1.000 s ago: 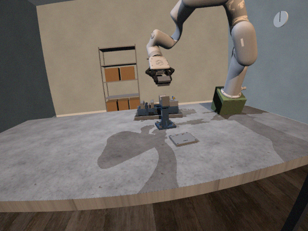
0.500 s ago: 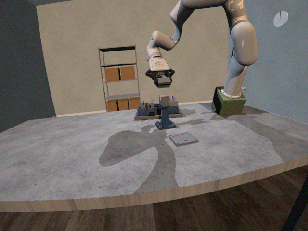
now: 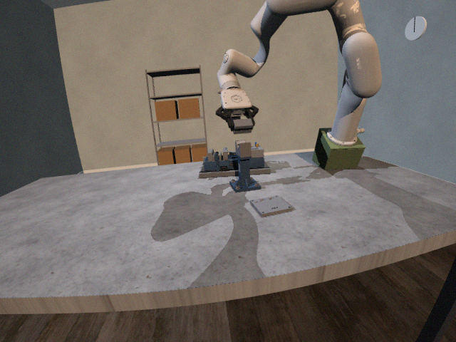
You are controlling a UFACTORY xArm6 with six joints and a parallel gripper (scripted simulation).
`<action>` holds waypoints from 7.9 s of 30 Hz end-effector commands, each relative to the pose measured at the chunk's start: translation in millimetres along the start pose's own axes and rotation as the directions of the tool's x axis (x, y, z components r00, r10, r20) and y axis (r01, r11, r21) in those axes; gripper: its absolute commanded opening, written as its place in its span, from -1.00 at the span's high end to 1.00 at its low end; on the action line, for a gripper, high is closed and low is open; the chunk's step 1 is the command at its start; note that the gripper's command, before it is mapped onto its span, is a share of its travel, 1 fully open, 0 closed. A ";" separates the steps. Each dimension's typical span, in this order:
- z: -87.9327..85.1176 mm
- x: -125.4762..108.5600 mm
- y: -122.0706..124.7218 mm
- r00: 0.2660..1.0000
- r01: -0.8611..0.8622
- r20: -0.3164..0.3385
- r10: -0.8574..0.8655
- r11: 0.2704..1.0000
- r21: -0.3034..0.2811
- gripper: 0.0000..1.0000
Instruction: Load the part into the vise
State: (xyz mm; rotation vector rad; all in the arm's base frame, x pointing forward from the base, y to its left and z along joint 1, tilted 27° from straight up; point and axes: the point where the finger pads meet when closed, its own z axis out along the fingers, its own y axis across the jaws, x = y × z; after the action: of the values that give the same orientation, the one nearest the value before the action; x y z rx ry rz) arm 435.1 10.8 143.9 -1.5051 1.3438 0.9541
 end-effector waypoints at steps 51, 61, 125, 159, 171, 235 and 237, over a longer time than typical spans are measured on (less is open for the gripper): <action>32.7 33.3 -1.2 1.000 0.003 -0.002 -0.003 1.000 0.002 1.00; 34.8 35.3 -1.2 1.000 0.003 -0.002 -0.003 1.000 0.002 1.00; 35.9 36.5 -1.2 1.000 0.003 -0.002 -0.003 1.000 0.002 -0.78; 35.9 36.5 -1.2 1.000 0.003 -0.002 -0.003 1.000 0.002 -0.78; 36.8 37.4 -0.7 1.000 0.003 -0.002 -0.003 1.000 0.002 -0.78; 39.3 35.9 0.3 0.954 0.003 -0.299 -0.002 1.000 0.002 -0.78; 39.4 35.7 0.3 0.947 0.003 -0.321 -0.002 1.000 0.002 -0.78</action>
State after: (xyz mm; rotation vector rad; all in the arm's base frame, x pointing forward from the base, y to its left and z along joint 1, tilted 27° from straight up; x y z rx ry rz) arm 438.6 37.1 96.5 -1.6892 1.5427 0.7577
